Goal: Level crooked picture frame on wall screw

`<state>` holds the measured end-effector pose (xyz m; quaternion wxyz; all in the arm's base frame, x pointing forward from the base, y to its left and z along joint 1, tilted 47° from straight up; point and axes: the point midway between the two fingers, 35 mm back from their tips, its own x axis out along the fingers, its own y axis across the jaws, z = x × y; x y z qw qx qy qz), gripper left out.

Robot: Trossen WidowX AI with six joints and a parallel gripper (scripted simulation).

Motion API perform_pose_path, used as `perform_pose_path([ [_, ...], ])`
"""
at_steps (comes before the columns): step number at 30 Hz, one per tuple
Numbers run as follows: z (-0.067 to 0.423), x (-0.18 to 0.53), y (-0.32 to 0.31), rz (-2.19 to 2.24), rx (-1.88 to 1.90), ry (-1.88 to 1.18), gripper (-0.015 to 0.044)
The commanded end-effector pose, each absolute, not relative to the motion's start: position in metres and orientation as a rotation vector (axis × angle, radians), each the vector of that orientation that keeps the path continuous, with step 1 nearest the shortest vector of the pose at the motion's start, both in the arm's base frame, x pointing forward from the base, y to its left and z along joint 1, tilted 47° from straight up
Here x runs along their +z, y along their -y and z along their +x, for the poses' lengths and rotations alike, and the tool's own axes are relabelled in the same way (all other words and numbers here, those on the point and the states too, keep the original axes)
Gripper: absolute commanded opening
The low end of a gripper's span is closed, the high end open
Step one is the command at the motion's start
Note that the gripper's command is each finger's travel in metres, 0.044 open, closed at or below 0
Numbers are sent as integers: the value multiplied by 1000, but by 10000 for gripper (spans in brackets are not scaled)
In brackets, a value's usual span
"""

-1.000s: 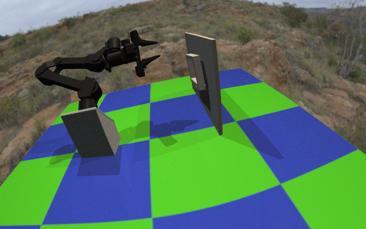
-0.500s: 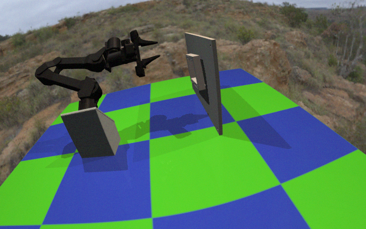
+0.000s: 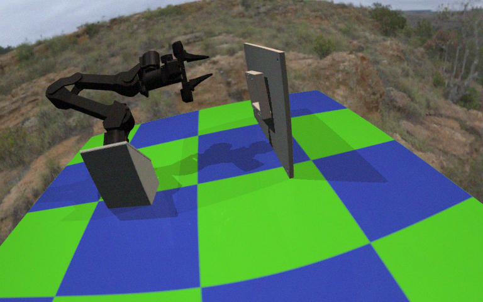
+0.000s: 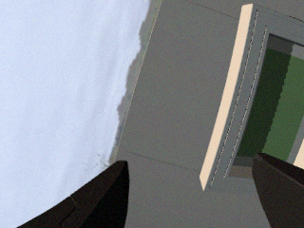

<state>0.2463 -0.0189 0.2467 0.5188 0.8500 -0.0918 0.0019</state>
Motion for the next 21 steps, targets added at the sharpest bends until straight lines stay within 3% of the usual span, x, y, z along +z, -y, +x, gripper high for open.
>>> perform_pose_path([
  [1, 255, 222, 0, 2168, 6, 207, 260],
  [21, 256, 207, -14, 2265, 14, 208, 260],
])
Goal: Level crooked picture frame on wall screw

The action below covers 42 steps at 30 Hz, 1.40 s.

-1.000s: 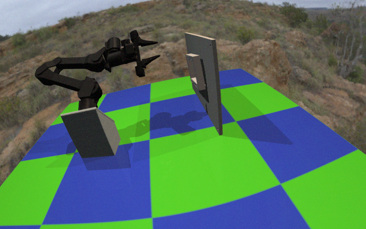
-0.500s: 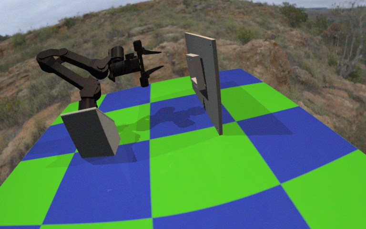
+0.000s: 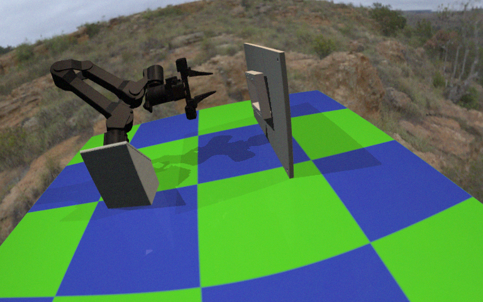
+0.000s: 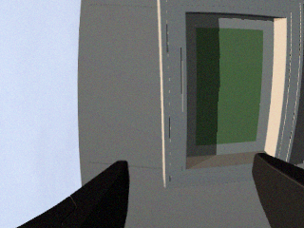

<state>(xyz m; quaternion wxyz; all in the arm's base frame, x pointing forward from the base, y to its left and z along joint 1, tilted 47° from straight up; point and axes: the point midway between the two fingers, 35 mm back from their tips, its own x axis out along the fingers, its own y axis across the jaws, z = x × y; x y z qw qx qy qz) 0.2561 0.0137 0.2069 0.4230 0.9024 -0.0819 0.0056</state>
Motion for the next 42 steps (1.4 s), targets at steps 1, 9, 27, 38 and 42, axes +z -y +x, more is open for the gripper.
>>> perform_pose_path([
  [1, 256, 207, -14, 2265, 14, 208, 260],
  [9, 269, 212, -13, 2265, 15, 209, 260],
  [27, 335, 213, -2, 2263, 18, 210, 260],
  [38, 335, 213, -2, 2263, 18, 210, 260],
  [42, 337, 214, -2, 2263, 18, 210, 260],
])
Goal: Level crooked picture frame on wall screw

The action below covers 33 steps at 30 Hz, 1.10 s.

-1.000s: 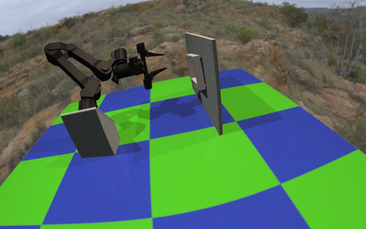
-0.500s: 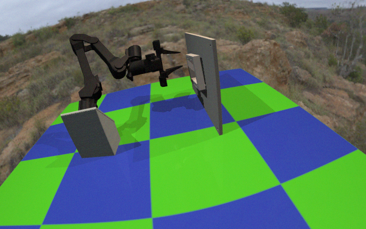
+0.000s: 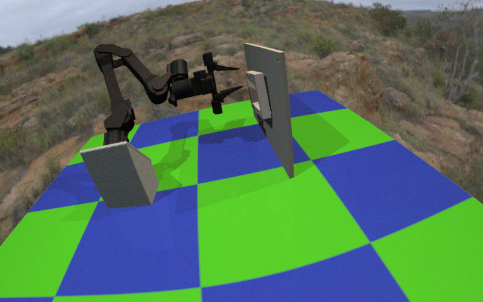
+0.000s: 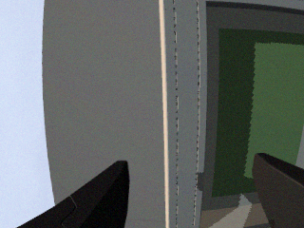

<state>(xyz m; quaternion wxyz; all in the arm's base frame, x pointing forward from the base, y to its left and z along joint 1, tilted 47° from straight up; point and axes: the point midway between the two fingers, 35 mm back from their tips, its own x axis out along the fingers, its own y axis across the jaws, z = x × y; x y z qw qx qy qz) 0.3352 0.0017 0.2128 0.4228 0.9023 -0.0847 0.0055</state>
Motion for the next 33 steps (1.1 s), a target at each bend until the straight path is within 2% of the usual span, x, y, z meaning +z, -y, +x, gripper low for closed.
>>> perform_pose_path([
  [1, 338, 214, -2, 2263, 18, 210, 260],
  [23, 373, 217, 4, 2263, 20, 211, 260],
  [33, 374, 217, 4, 2263, 20, 211, 260],
])
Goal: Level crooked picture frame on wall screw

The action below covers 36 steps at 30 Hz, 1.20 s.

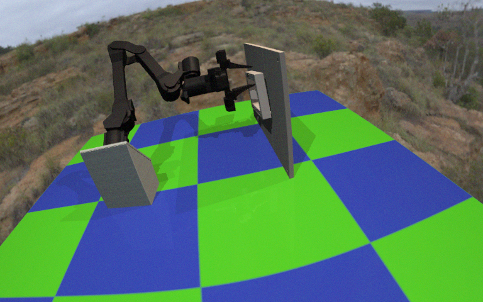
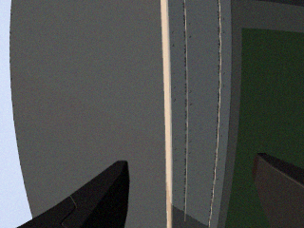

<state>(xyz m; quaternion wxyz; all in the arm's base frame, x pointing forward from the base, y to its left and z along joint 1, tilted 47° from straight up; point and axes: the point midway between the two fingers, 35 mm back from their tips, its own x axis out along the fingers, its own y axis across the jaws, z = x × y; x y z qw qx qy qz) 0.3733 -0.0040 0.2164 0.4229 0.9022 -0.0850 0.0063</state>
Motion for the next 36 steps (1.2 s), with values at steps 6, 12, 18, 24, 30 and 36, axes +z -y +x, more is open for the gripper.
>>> perform_pose_path([
  [6, 374, 217, 4, 2263, 20, 211, 260],
  [12, 374, 217, 4, 2263, 20, 211, 260],
  [18, 374, 217, 4, 2263, 20, 211, 260],
  [24, 374, 217, 4, 2263, 20, 211, 260],
  [30, 374, 217, 4, 2263, 20, 211, 129],
  [36, 374, 217, 4, 2263, 20, 211, 30],
])
